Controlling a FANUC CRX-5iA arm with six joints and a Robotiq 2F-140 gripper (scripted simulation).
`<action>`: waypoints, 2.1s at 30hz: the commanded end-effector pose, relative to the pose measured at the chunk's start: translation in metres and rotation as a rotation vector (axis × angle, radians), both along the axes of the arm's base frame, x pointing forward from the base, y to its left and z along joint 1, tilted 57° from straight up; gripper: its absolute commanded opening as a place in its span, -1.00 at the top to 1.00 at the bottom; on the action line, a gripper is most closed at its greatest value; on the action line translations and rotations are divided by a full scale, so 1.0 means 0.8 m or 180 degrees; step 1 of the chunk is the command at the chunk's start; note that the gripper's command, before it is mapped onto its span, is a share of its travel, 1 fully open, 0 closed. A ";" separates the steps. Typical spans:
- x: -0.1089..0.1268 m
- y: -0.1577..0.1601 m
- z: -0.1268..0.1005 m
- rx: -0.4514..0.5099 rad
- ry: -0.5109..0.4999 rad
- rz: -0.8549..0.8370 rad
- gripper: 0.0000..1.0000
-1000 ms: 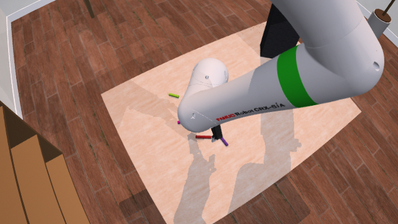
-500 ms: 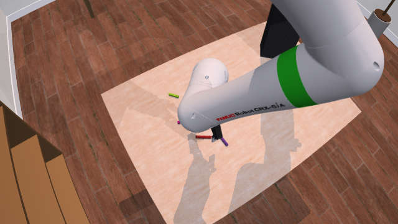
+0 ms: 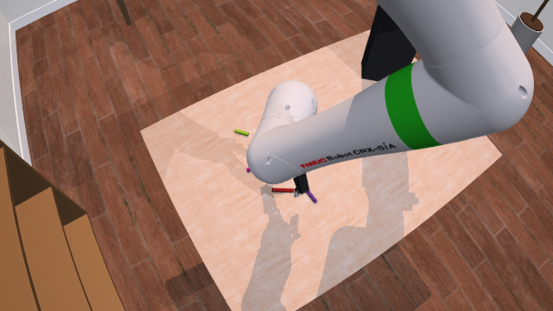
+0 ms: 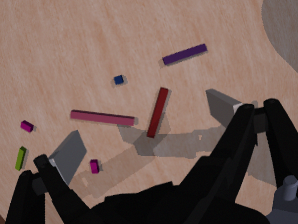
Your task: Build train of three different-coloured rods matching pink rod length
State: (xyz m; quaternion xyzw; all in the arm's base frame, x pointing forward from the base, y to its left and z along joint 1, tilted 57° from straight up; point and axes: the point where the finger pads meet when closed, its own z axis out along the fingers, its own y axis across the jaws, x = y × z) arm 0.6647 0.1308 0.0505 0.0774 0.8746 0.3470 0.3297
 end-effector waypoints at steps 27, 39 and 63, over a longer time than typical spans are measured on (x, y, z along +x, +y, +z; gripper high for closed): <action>0.000 0.000 0.000 0.0000 0.0000 -0.0001 -1.00; 0.000 0.000 0.000 0.0000 0.0000 -0.0001 -1.00; -0.020 -0.005 -0.012 0.1043 0.0924 -0.0897 -1.00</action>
